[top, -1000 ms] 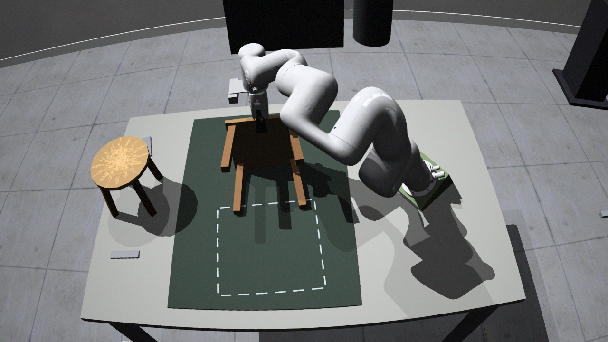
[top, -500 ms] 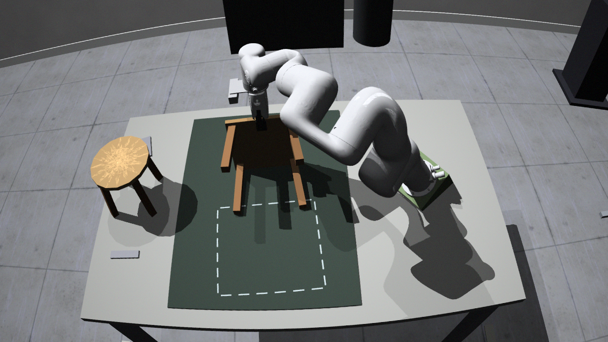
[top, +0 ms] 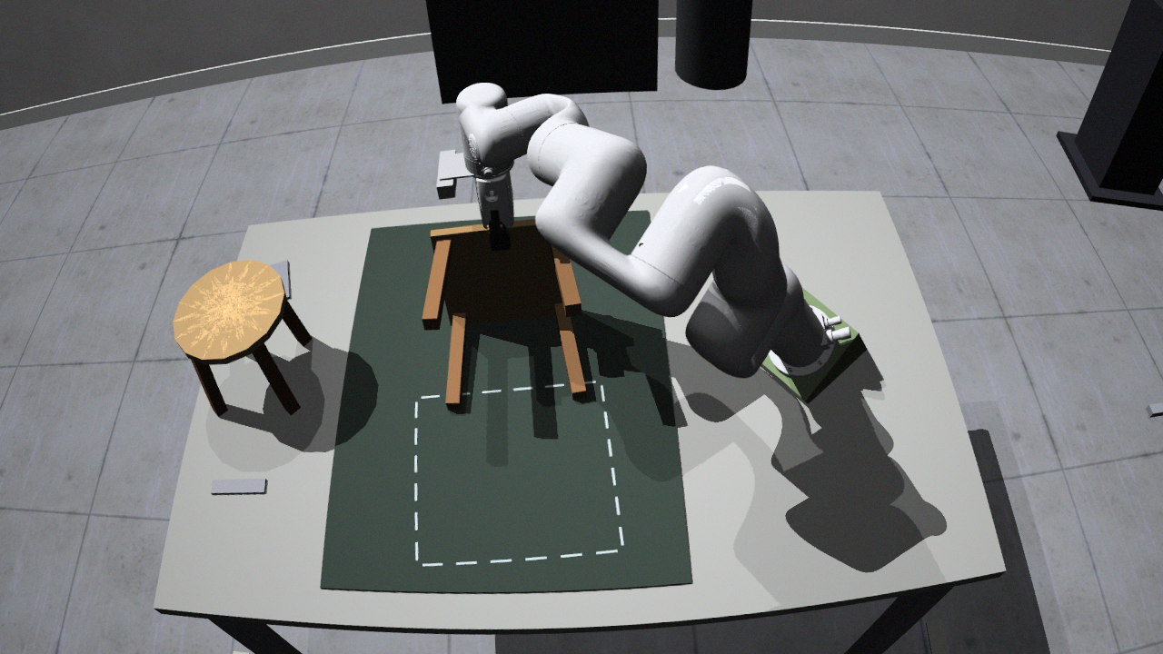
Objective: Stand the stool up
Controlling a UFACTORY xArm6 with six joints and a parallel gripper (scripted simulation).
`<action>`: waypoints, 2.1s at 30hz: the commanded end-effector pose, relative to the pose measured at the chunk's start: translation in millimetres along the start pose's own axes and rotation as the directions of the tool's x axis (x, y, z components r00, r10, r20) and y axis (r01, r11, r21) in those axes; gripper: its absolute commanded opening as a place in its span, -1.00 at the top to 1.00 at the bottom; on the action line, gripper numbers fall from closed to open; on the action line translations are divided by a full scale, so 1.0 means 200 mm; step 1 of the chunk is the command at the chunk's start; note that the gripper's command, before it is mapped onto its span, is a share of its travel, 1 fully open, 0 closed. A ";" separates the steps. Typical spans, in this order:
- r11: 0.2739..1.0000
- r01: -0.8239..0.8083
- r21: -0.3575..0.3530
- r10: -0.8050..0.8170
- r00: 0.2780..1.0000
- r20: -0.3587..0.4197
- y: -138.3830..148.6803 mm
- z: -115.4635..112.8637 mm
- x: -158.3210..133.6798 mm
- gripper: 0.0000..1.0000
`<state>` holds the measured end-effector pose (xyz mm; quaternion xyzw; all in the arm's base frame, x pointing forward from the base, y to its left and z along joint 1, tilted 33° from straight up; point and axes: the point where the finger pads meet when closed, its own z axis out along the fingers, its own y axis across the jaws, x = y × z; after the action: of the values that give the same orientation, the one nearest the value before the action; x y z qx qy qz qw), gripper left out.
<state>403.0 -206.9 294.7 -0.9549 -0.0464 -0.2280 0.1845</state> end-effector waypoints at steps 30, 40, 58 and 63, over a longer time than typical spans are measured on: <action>1.000 0.001 -0.018 -0.001 1.000 -0.003 -0.02 -0.02 0.00 0.57; 0.999 0.001 -0.047 -0.001 1.000 -0.003 -0.05 -0.05 0.00 0.57; 0.987 0.001 -0.158 -0.001 1.000 -0.002 -0.17 -0.14 0.00 0.57; 0.978 0.001 -0.208 -0.001 1.000 -0.002 -0.24 -0.18 0.00 0.57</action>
<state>382.8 -180.4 334.2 -0.9676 -0.0258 -0.2317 0.0974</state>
